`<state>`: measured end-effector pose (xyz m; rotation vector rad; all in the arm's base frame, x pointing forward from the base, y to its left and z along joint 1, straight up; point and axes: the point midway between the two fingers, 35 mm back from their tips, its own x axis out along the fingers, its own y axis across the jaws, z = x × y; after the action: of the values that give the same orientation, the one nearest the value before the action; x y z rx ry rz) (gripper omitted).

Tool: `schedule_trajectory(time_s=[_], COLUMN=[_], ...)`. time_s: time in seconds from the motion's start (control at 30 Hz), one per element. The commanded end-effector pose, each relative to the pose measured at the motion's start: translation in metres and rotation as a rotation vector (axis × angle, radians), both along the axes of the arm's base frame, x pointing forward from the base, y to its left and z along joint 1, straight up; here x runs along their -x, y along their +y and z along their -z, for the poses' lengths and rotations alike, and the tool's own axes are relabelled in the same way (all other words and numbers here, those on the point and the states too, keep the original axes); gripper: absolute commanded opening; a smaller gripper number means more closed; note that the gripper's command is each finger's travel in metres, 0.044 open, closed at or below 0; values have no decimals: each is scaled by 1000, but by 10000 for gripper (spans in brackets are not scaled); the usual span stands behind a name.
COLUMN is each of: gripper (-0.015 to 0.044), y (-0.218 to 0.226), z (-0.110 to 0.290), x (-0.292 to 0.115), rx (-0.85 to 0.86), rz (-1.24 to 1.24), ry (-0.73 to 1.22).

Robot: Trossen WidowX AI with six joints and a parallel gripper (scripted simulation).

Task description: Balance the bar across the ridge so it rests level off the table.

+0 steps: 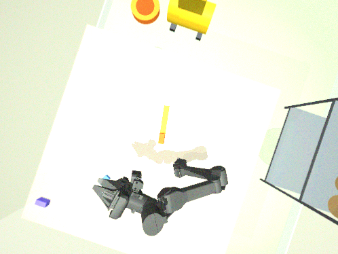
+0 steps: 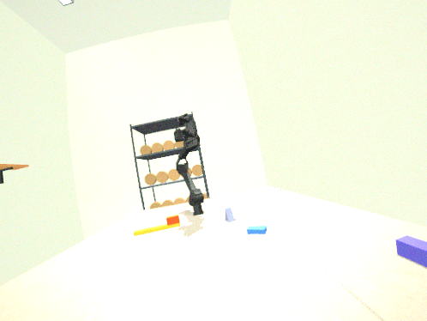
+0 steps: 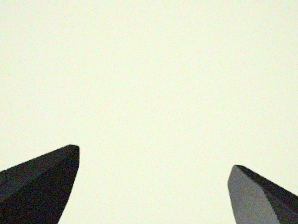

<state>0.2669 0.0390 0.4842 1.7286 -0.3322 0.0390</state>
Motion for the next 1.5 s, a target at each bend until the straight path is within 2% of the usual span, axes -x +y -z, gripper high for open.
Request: schedule_trajectory(time_s=[0.0, 0.77, 1.47], gripper=[315, 315, 315], y=[-6, -76, -158], z=[15, 110, 203], x=[-17, -68, -57], rx=[101, 473, 595], rz=[41, 174, 135], ry=[88, 609, 1129])
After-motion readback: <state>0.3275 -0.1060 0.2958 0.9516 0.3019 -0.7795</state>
